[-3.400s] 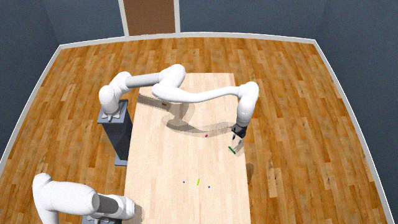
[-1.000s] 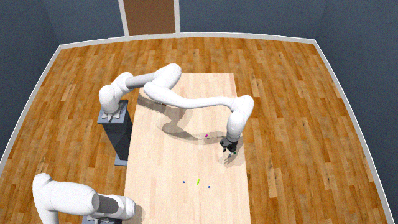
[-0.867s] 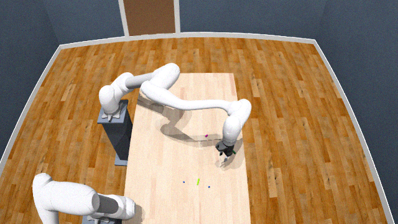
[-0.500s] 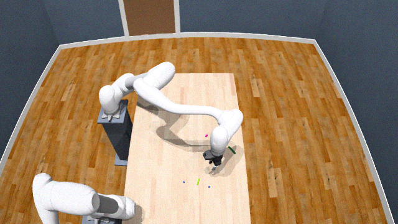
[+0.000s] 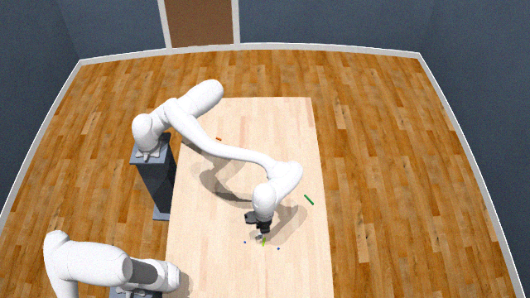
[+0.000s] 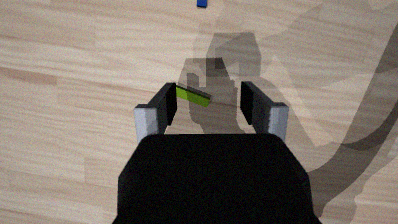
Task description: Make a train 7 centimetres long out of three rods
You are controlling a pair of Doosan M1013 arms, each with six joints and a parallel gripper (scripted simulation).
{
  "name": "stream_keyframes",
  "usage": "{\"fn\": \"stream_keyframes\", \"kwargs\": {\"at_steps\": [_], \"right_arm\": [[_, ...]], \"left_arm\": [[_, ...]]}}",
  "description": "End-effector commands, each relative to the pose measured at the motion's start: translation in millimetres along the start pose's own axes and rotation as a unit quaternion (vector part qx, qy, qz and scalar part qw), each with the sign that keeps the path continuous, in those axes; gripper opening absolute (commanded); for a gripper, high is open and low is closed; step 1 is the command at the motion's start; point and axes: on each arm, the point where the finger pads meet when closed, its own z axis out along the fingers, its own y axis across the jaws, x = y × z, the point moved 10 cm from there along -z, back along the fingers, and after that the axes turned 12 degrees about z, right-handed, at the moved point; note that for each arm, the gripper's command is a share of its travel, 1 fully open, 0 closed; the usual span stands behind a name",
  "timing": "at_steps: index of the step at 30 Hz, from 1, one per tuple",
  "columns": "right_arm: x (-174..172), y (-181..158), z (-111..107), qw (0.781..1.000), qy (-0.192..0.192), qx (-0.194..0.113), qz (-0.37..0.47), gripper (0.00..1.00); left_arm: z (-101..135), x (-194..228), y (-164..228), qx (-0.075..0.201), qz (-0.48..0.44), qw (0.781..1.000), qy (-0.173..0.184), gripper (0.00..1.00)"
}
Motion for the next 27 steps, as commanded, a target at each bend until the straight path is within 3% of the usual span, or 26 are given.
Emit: {"fn": "stream_keyframes", "kwargs": {"at_steps": [1,7,8,27], "right_arm": [[0,0,0,1.0,0.0,0.0,0.0,1.0],[0,0,0,1.0,0.0,0.0,0.0,1.0],[0,0,0,1.0,0.0,0.0,0.0,1.0],[0,0,0,1.0,0.0,0.0,0.0,1.0]], "left_arm": [[6,40,-12,0.002,0.031,1.0,-0.002,1.0],[13,78,-21,0.002,0.061,0.998,-0.002,1.0],[13,78,-21,0.002,0.061,0.998,-0.002,0.54],[13,78,-21,0.002,0.061,0.998,-0.002,0.54]]}}
